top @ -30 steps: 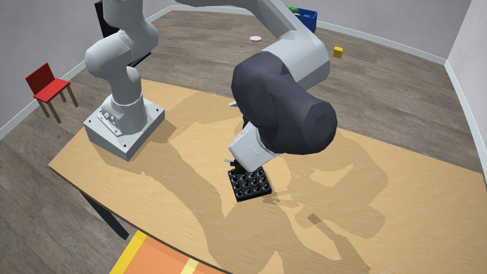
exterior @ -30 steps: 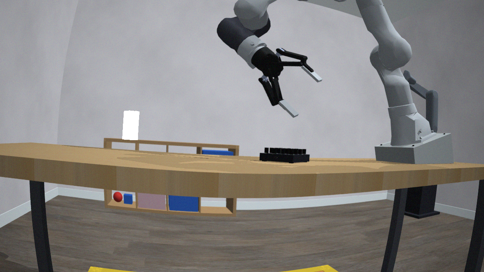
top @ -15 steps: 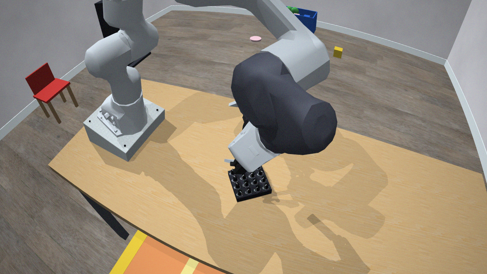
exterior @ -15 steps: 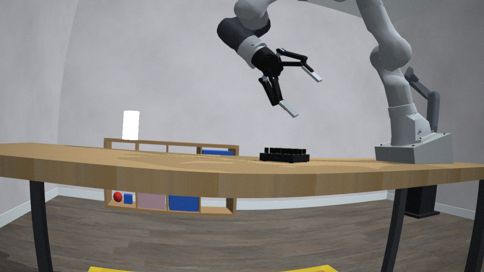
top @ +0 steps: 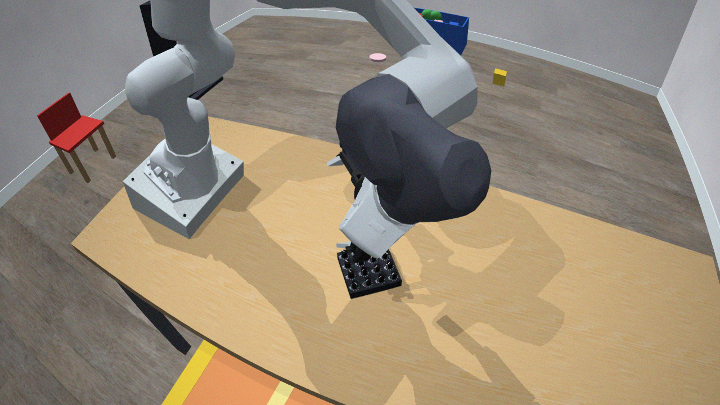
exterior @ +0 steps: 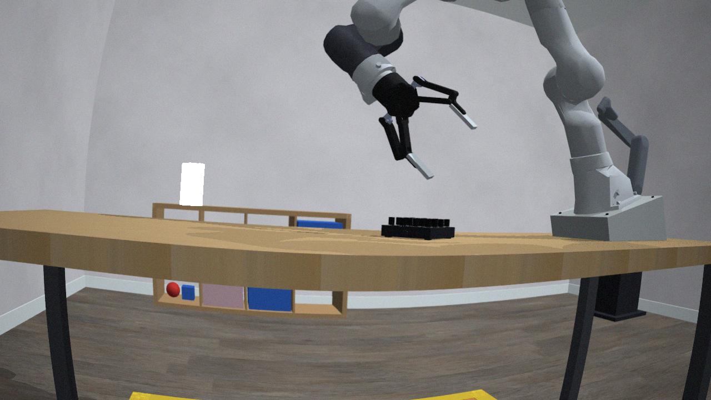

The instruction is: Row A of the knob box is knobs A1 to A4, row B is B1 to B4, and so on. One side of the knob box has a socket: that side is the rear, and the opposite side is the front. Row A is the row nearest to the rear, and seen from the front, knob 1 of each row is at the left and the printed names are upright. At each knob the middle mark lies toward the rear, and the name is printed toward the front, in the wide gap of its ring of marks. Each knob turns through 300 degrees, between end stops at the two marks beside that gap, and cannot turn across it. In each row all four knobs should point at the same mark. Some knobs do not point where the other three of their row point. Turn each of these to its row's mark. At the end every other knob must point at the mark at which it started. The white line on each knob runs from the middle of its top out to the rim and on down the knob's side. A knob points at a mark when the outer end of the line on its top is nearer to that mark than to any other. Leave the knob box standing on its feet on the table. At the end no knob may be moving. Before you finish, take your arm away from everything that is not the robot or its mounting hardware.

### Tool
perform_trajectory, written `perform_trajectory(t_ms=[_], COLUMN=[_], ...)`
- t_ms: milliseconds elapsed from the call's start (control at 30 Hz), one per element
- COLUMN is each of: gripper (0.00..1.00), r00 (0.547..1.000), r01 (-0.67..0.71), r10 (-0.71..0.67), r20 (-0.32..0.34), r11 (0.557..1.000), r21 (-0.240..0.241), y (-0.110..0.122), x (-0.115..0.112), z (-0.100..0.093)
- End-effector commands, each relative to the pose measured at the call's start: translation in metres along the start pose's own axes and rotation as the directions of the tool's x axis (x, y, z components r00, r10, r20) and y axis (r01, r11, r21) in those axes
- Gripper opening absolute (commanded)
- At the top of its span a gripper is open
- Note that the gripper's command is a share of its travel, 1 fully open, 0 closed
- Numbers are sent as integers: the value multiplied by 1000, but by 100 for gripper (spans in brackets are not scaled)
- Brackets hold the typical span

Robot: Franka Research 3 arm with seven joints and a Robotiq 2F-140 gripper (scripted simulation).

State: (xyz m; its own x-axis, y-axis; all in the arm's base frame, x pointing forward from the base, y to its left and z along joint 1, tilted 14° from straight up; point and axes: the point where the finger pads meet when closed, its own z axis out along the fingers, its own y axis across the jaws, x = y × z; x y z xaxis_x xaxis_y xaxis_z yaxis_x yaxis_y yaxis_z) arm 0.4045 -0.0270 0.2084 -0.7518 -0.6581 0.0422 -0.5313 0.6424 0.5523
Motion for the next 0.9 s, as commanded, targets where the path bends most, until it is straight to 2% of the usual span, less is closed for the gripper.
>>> perform_trajectory(t_ms=[0, 467, 867], gripper=[100, 100, 100], r00=[988, 949, 872], r01=[151, 315, 489], r10=[-152, -315, -486], r20=[8, -12, -51], r11=[988, 946, 863], r21=[35, 81, 125], y=[-8, -17, -28], x=[-1, 1, 2], z=[0, 4, 7])
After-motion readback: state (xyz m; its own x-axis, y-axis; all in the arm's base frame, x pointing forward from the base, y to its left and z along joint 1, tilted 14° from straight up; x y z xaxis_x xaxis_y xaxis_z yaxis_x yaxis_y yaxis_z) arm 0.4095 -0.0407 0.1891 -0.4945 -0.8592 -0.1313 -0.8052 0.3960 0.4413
